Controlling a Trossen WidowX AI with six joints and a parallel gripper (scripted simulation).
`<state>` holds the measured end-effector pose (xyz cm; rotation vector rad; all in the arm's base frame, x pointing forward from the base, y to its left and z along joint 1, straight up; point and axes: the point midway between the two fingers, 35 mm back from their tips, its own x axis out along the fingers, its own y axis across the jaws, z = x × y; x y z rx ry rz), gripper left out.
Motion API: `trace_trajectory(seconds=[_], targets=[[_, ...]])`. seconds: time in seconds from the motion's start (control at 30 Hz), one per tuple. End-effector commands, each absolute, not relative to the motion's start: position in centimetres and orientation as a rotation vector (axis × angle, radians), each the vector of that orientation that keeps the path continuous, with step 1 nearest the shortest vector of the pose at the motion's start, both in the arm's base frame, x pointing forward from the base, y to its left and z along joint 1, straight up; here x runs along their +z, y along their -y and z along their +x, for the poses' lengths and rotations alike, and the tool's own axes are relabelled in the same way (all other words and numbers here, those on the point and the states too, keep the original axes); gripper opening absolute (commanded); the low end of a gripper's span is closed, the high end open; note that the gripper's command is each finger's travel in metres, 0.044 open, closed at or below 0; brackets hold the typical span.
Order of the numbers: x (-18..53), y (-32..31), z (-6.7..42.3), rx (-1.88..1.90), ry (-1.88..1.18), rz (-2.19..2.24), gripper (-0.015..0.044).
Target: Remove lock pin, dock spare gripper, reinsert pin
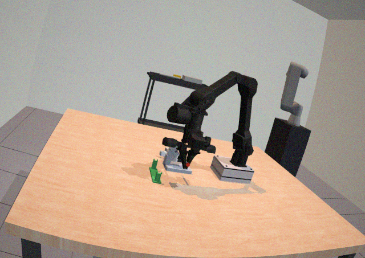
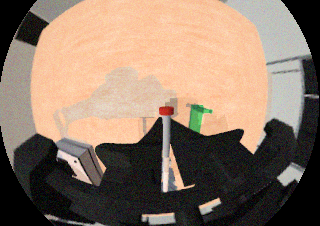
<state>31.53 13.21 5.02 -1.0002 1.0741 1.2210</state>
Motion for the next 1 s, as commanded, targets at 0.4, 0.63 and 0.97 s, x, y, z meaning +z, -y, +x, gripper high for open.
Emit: trace_trajectory(seconds=[0.4,0.63,0.97], targets=[[6.5,-13.1,31.3,1.229,-1.091,-0.996,0.0],[6.6,-13.3,31.7,1.227,-1.091,-0.994,0.0],[7.2,-14.4,34.7,1.211,-1.091,-0.98,0.0]])
